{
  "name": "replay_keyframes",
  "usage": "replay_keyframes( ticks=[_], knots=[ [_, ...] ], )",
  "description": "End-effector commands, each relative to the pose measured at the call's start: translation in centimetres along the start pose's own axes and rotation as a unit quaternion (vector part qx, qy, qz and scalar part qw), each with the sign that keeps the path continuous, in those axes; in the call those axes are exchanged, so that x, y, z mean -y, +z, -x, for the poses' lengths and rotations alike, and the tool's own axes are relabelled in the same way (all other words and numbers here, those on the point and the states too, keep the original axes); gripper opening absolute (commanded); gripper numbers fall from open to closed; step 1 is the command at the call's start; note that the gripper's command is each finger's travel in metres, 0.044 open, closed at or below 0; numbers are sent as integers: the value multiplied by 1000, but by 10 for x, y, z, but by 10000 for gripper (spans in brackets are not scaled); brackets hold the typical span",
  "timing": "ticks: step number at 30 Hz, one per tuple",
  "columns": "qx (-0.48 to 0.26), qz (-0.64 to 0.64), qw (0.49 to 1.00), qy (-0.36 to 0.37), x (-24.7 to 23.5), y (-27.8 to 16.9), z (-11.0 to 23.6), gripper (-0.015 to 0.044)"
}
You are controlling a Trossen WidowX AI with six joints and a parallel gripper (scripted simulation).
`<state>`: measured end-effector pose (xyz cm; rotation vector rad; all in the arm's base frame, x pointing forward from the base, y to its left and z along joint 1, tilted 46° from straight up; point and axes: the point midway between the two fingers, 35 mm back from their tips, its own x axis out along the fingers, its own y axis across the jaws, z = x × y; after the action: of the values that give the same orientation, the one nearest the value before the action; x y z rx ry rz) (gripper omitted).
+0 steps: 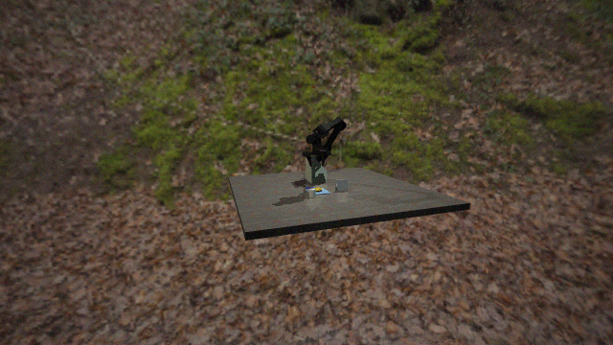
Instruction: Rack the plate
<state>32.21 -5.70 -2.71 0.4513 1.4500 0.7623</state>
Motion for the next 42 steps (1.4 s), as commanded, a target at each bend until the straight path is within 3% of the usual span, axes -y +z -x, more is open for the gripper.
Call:
replay_keyframes(
  ticks=[1,6,42],
  knots=[
    [-8,-7,1000,6,1,-3,-40,400],
    [-8,-7,1000,9,-6,-14,-110,400],
    [-8,-7,1000,10,-8,-9,-160,400]
  ],
)
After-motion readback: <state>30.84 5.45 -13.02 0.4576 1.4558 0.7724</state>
